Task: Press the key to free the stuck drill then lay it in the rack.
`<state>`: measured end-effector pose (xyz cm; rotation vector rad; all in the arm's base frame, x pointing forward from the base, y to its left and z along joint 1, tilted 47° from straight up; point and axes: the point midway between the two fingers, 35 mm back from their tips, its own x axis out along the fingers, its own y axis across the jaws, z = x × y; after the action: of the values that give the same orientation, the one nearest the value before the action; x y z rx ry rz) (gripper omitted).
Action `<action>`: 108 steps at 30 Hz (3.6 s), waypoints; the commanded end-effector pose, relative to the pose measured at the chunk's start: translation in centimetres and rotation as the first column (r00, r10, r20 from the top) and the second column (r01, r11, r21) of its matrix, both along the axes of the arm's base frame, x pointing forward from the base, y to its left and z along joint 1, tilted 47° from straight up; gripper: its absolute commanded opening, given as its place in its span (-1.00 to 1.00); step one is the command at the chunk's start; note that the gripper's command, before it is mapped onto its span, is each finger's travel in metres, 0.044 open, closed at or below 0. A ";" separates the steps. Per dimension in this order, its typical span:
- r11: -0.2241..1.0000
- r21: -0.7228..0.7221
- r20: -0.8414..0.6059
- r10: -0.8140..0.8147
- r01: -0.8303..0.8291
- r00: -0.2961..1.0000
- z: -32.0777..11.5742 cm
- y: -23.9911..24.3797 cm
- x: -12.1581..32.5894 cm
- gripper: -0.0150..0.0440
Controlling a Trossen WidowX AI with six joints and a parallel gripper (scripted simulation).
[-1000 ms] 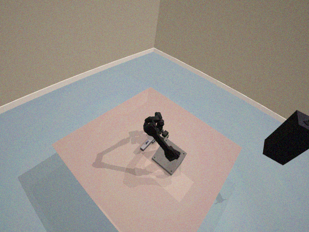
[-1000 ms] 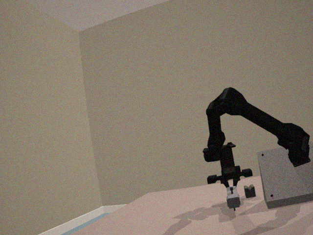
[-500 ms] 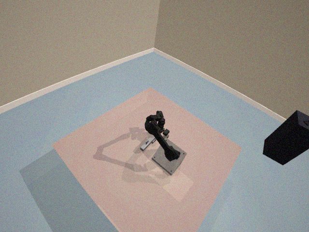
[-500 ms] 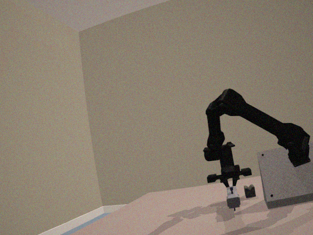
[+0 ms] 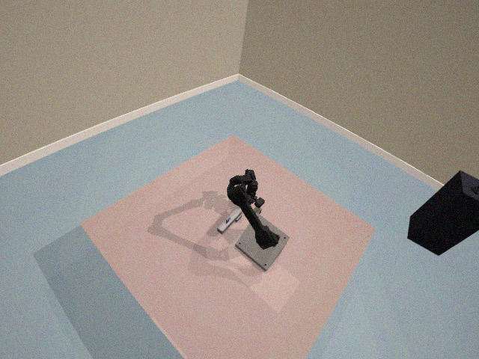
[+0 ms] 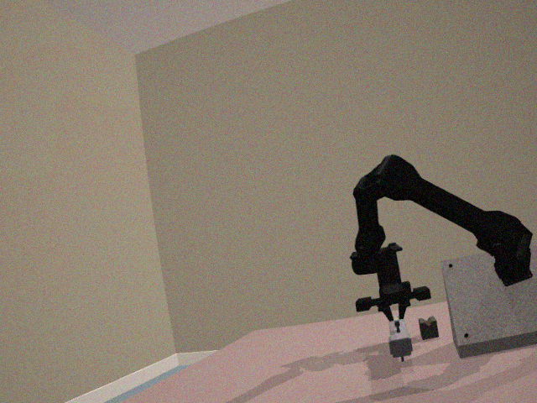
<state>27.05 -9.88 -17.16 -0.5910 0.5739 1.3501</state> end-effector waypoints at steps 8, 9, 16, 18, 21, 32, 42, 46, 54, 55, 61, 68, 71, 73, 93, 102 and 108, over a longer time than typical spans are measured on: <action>1.000 -0.008 0.006 0.000 0.000 1.000 -1.3 -1.7 0.0 -0.49; 1.000 -0.008 0.006 0.000 0.000 1.000 -1.4 -1.8 0.0 -0.49; 1.000 -0.008 0.006 0.000 0.000 1.000 -1.3 -2.0 -0.2 -0.49; 1.000 -0.008 0.006 0.000 0.000 1.000 -1.2 -2.0 -0.2 -0.49; 1.000 -0.008 0.006 0.000 0.000 1.000 -1.1 -2.1 -0.2 -0.49; 1.000 -0.008 0.006 0.000 0.000 1.000 -0.6 -2.3 -0.2 -0.49; 1.000 -0.008 0.005 0.000 0.000 1.000 -0.3 -2.6 -0.3 -0.49; 1.000 -0.008 0.005 0.000 0.000 1.000 -0.1 -2.7 -0.3 -0.49; 1.000 -0.009 0.005 0.000 0.000 1.000 0.2 -2.9 -0.3 -0.49; 1.000 -0.009 0.005 0.000 0.000 1.000 0.2 -2.9 -0.3 -0.49; 1.000 -0.009 0.005 0.000 0.000 1.000 0.4 -3.0 -0.4 -0.49; 1.000 -0.009 0.005 0.000 0.000 1.000 0.7 -3.2 -0.4 -0.49; 1.000 -0.009 0.005 0.000 0.000 1.000 0.8 -3.3 -0.4 -0.49; 1.000 -0.009 0.005 0.000 0.000 1.000 0.8 -3.3 -0.4 -0.49; 1.000 -0.009 0.005 0.000 0.000 1.000 1.4 -3.9 -0.6 -0.49; 1.000 -0.010 0.005 0.000 0.000 1.000 1.6 -4.1 -0.7 -0.49; 1.000 -0.010 0.005 0.000 0.000 1.000 1.8 -4.3 -0.7 -0.49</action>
<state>26.38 -13.90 -15.51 -0.5958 0.5768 1.3460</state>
